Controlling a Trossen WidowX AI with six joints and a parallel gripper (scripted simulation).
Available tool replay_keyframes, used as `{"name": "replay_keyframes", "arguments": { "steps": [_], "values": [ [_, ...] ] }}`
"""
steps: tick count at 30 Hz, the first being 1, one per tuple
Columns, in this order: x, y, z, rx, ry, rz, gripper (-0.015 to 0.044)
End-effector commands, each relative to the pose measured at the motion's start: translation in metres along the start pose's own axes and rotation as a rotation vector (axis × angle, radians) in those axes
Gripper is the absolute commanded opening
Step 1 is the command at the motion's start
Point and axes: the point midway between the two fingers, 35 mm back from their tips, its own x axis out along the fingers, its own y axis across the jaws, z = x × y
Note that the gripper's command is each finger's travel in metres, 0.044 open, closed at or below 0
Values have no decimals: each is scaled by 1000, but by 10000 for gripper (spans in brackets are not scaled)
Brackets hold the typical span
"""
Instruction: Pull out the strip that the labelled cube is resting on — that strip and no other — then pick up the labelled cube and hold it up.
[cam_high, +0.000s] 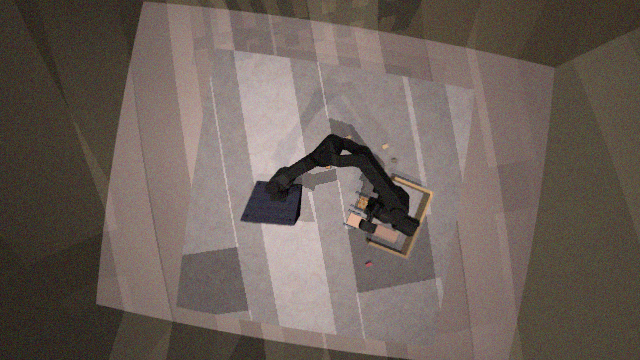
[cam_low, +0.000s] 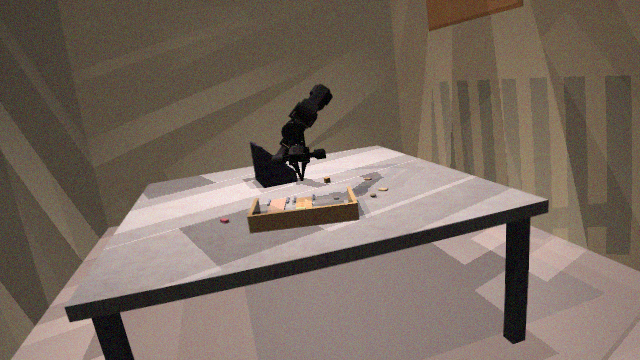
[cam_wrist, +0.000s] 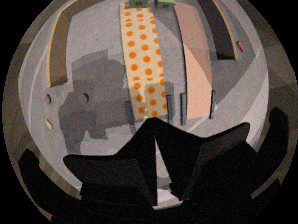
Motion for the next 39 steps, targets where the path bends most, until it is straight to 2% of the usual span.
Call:
{"name": "replay_keyframes", "arguments": {
  "steps": [1, 39],
  "values": [
    [0, 0, -2, -1, 18, -9, 0],
    [61, -2, 0, -1, 18, -7, 0]
  ]
}}
